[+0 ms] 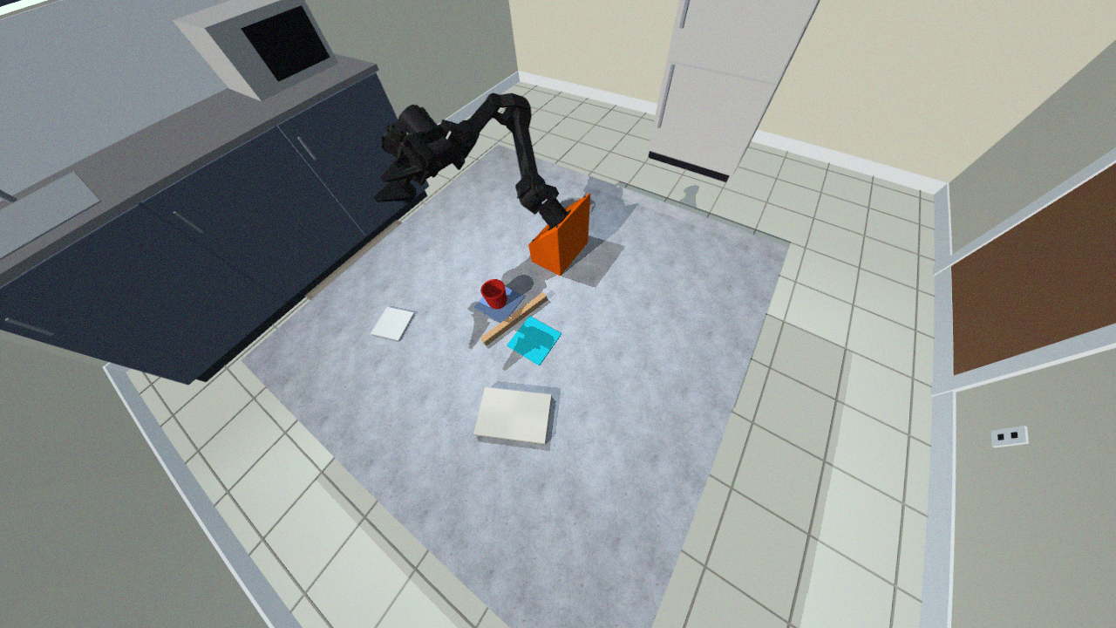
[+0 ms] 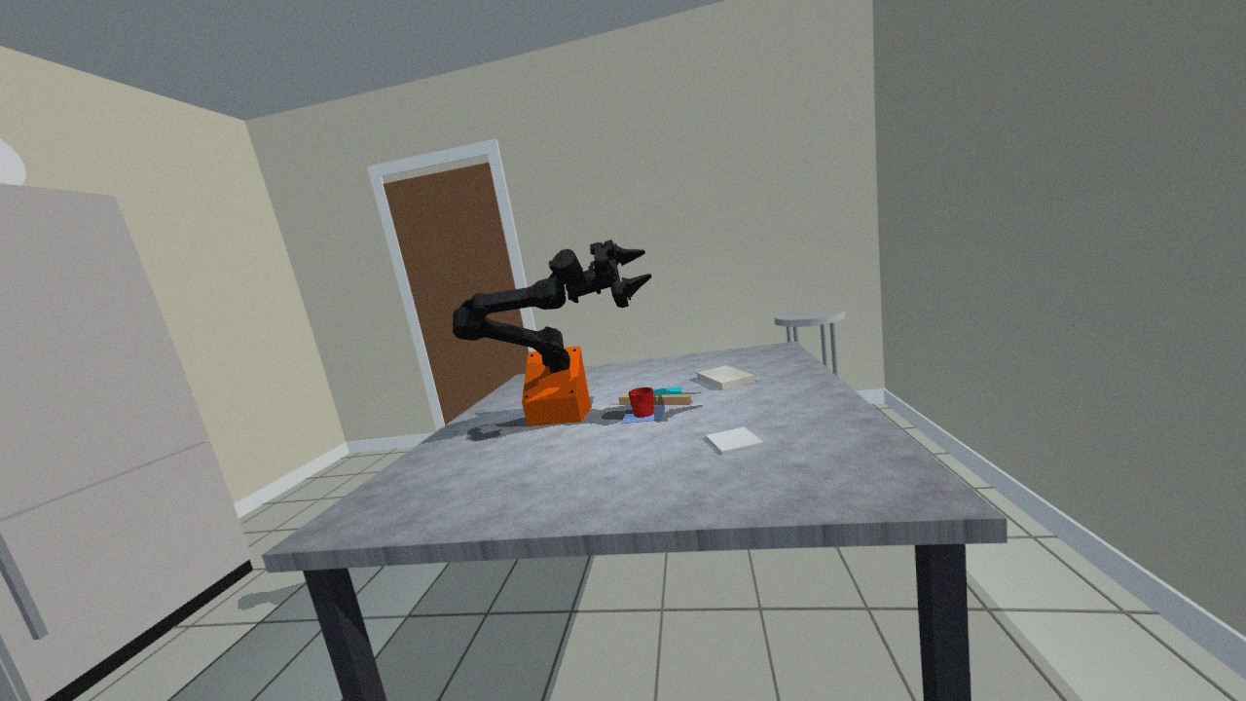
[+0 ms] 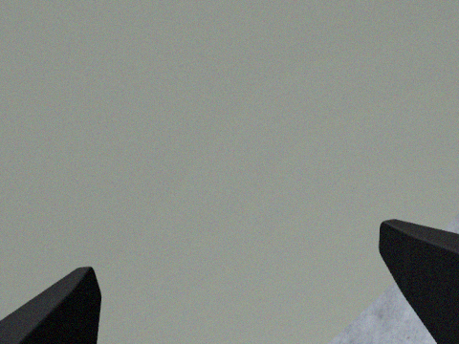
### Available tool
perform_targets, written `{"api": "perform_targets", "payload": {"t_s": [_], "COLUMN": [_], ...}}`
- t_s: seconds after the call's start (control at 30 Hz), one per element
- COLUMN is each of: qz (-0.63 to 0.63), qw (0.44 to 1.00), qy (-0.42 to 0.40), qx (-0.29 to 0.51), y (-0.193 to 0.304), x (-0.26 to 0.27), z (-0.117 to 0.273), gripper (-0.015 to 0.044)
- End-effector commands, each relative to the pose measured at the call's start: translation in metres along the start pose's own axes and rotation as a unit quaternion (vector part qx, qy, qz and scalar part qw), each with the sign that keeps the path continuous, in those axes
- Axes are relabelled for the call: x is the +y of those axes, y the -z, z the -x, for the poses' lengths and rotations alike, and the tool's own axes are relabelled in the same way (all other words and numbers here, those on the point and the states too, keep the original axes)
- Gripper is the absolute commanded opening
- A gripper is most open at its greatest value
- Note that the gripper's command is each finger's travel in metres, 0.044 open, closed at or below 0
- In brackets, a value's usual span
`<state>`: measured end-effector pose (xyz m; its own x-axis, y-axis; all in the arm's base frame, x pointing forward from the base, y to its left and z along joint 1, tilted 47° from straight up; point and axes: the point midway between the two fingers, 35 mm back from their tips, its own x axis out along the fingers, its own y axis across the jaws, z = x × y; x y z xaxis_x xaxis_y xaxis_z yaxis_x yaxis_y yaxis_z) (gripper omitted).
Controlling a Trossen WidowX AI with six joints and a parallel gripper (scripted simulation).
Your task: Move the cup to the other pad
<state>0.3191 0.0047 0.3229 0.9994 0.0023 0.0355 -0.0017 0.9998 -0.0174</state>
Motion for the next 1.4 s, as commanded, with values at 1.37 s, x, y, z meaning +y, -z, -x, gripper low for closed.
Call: {"api": "perform_targets", "payload": {"t_s": [1.37], "qz": [0.485], "qw": [0.442], "qy": [-0.029], "qx": [0.754], "y": [0.311], "x": [-0.114], "z": [0.112], "gripper": [0.0148]}}
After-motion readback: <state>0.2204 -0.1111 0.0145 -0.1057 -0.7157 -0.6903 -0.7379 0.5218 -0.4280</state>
